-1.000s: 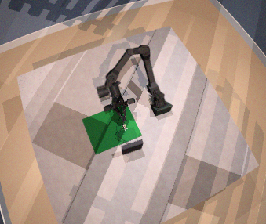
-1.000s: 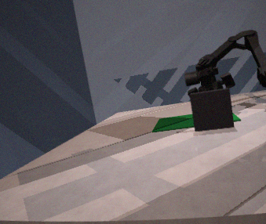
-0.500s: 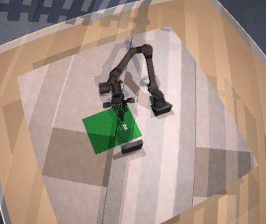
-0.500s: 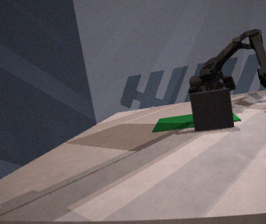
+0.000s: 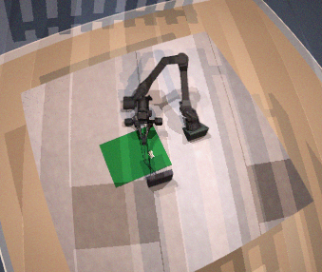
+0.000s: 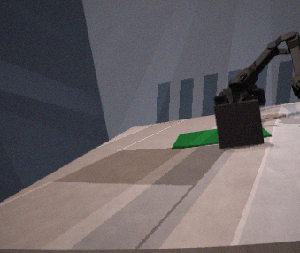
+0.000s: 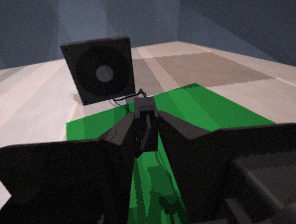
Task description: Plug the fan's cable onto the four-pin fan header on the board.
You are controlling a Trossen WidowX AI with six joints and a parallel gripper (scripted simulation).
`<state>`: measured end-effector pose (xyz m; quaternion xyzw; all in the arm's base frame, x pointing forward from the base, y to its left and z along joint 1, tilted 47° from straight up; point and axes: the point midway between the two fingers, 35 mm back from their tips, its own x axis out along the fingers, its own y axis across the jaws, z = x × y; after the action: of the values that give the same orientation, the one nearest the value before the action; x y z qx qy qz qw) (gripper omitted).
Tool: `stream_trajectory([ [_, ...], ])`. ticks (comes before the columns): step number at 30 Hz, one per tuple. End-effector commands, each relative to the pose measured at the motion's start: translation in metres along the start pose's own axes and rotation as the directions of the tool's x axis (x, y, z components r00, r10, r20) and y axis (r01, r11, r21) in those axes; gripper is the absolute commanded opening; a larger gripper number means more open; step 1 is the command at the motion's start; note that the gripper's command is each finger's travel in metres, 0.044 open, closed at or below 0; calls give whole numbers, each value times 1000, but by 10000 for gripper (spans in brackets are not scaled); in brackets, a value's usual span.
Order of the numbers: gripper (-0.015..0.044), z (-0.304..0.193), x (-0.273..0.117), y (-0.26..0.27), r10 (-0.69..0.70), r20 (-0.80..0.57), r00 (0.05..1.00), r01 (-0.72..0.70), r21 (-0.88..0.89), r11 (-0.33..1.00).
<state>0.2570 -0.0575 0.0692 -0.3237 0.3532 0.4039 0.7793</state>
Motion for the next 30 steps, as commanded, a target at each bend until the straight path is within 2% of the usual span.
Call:
stream_trajectory([
  [1, 0, 2, -4, -2, -32, 33, 999, 33, -28, 999],
  [30, 0, 7, -4, -1, -17, 14, 1000, 17, -12, 1000],
])
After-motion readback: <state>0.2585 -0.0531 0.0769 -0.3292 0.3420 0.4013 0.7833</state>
